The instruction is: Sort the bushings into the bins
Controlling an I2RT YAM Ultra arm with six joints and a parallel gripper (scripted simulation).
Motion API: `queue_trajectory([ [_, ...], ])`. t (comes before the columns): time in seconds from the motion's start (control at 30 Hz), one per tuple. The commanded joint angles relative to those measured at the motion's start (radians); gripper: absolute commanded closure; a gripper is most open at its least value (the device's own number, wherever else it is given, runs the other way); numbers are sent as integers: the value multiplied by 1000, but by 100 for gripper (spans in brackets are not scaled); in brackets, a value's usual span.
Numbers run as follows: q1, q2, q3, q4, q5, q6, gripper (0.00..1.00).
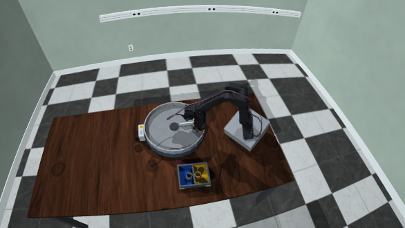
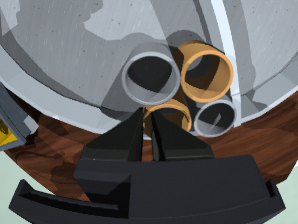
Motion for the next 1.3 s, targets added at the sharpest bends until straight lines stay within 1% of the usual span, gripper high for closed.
queue_trajectory([
  [0.0,-10,-2,-9,18,23,2,100],
  [0.2,-11,-6,-5,17,23,1,100],
  [0.3,-16,-31,27,-19,23,-9,100],
  [0.43,-20,-41,33,-37,23,-13,100],
  [0.57,-34,-73,57,-96,20,-27,100],
  [0.77,-62,-126,114,-212,15,-55,100],
  [0.93,-81,-148,157,-283,2,-75,100],
  [1.27,-86,-152,170,-304,-1,-82,100],
])
